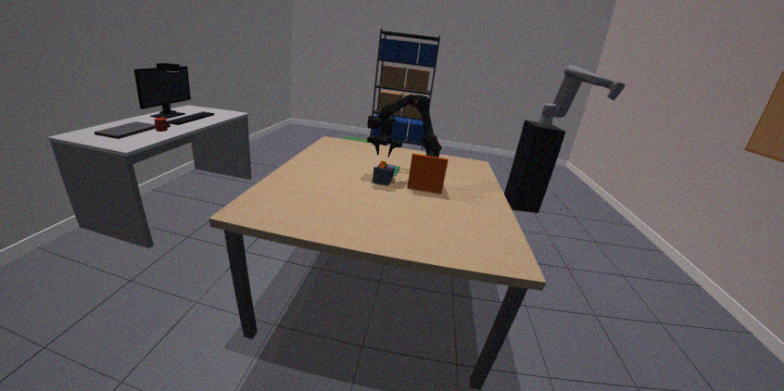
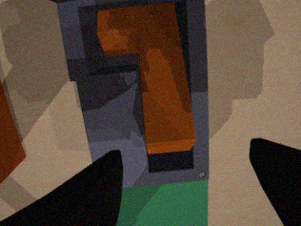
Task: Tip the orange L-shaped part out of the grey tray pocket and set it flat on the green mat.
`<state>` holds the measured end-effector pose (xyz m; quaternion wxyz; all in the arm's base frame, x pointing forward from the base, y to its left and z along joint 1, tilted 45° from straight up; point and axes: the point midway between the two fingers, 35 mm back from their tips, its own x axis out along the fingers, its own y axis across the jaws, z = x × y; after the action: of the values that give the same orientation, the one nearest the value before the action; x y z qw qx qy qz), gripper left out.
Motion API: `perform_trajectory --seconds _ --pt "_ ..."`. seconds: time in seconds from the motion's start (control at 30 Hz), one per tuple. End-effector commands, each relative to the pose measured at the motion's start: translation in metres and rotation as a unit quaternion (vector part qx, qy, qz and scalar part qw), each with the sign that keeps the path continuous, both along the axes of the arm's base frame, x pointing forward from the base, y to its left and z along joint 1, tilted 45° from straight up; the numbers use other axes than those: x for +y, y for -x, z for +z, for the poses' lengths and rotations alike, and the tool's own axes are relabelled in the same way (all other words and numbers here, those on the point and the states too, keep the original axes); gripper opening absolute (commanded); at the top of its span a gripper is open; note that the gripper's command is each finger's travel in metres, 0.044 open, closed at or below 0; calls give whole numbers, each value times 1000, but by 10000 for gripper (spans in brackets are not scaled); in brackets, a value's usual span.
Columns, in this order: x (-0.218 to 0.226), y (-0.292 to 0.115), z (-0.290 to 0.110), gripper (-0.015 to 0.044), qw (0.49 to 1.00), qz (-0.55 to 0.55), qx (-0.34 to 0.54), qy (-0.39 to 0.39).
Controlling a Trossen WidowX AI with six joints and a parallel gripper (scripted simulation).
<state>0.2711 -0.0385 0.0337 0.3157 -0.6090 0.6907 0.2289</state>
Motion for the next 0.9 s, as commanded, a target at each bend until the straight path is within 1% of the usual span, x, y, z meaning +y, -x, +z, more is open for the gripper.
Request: perform_trajectory --seconds 0.0,0.87 --pt "-12 4 -11 280 1000 3 8 3" --pt "-39 6 -38 280 1000 3 8 3"
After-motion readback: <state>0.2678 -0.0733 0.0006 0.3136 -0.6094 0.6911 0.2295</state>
